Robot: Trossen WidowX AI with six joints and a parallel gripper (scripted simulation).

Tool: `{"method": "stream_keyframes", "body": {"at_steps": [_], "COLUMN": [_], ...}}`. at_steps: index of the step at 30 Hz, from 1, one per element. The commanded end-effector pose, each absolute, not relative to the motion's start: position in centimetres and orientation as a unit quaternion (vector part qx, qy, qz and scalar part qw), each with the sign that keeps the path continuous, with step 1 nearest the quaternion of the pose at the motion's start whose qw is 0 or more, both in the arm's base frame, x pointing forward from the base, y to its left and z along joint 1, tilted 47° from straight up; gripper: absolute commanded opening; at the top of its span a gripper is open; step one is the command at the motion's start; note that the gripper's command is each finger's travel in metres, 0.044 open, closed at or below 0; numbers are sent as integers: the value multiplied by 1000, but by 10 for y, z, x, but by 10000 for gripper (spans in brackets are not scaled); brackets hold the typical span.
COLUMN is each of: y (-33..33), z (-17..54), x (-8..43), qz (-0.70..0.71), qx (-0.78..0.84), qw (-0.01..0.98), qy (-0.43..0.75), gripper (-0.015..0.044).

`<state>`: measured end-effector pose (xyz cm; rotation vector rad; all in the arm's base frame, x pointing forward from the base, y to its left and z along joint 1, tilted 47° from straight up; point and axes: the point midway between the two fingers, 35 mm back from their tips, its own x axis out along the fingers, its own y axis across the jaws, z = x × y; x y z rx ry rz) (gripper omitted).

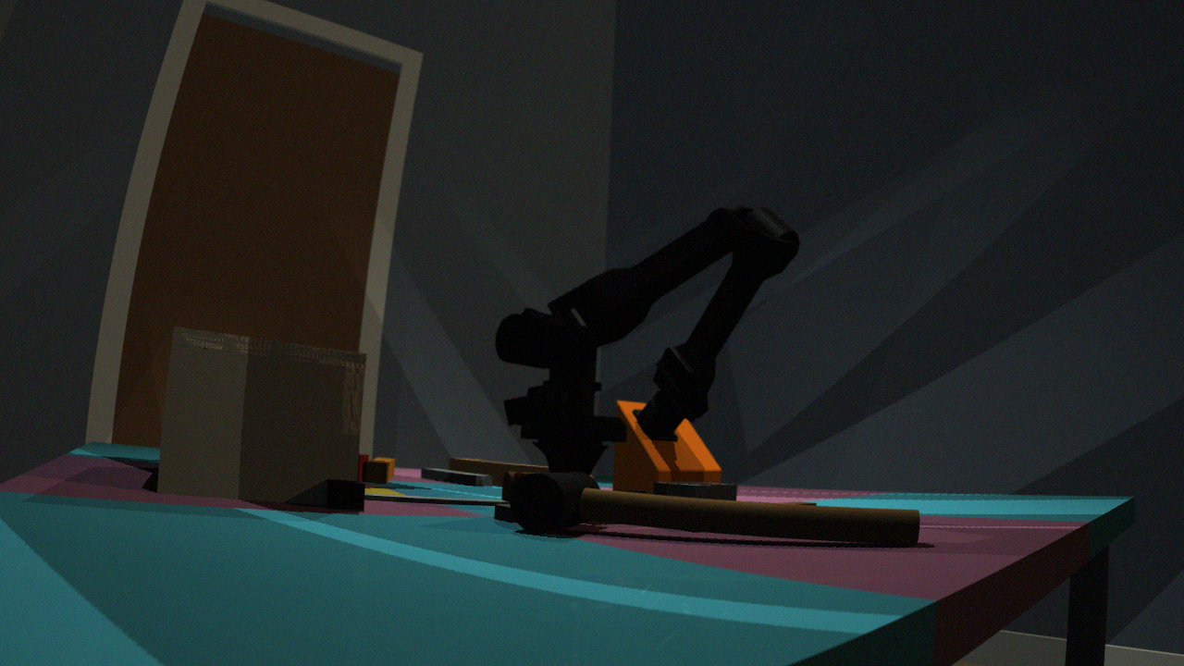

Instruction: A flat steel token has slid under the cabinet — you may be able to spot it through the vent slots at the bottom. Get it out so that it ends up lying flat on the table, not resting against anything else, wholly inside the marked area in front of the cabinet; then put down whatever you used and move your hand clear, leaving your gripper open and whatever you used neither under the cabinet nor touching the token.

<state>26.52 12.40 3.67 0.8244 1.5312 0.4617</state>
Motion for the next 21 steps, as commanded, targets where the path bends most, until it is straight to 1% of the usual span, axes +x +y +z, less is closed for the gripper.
{"method": "stream_keyframes", "body": {"at_steps": [1, 14, 21], "y": [126, 129, 129], "z": [37, 40, 41], "x": [259, 244, 249], "qz": [200, 200, 197], "qx": [359, 360, 363], "qw": [620, 620, 619], "qy": [668, 668, 668], "gripper": [0, 0, 0]}}
